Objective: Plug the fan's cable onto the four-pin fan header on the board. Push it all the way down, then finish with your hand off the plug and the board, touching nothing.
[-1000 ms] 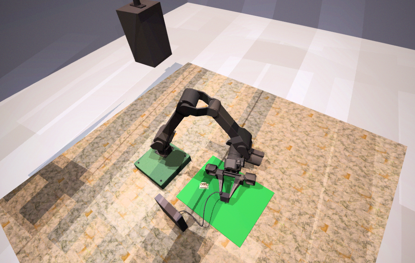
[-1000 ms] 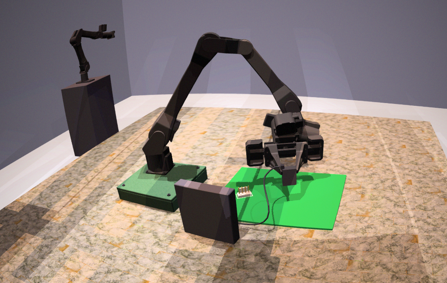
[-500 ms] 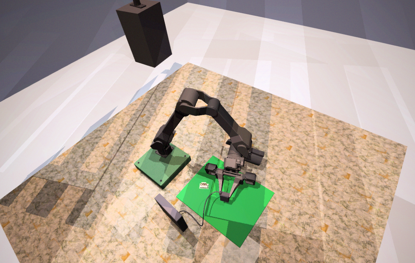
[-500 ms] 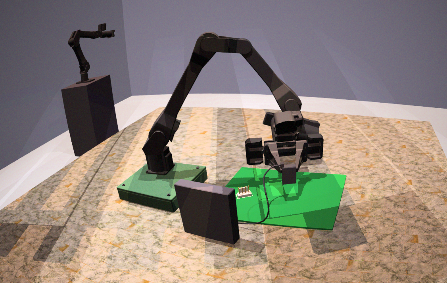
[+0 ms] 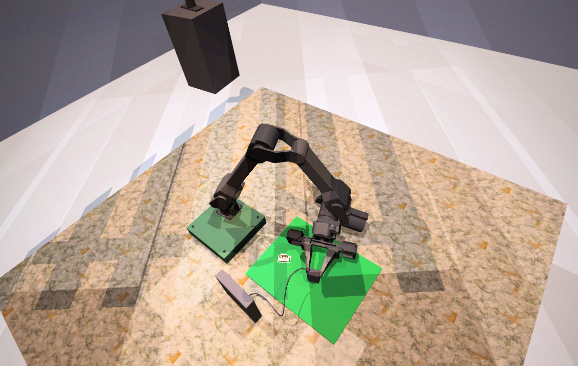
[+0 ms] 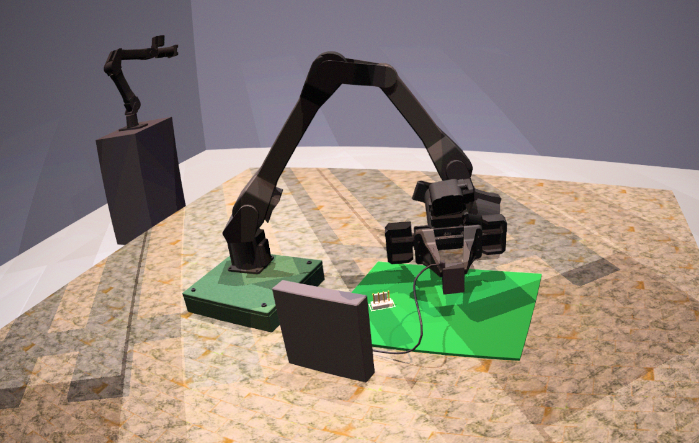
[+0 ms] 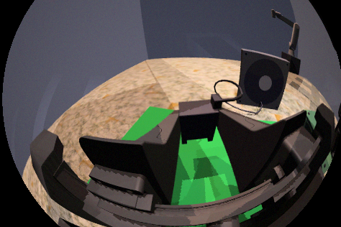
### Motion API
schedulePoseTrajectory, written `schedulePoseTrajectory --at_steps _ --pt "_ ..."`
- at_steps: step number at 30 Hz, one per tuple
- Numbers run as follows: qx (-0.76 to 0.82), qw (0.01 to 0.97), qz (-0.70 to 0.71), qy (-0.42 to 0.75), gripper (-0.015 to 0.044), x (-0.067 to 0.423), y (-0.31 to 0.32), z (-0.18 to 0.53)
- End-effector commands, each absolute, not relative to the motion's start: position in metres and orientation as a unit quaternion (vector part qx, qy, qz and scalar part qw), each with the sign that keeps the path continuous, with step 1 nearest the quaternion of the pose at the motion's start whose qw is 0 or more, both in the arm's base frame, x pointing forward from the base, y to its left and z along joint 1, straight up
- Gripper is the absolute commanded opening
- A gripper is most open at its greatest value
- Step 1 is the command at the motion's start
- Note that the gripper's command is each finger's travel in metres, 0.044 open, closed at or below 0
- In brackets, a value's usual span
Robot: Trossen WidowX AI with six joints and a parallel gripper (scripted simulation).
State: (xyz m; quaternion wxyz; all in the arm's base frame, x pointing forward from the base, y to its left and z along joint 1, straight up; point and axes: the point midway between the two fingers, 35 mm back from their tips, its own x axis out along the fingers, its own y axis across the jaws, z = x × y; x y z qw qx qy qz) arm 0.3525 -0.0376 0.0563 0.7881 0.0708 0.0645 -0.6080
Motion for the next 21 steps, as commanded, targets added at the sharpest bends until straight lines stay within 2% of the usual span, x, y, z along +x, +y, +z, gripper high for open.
schedulePoseTrajectory --at_steps 1,21 --pt "0.067 0.788 -0.608 0.067 0.0 0.351 -0.038 0.052" --pt "0.067 0.788 -0.608 0.067 0.0 0.352 -0.038 0.036"
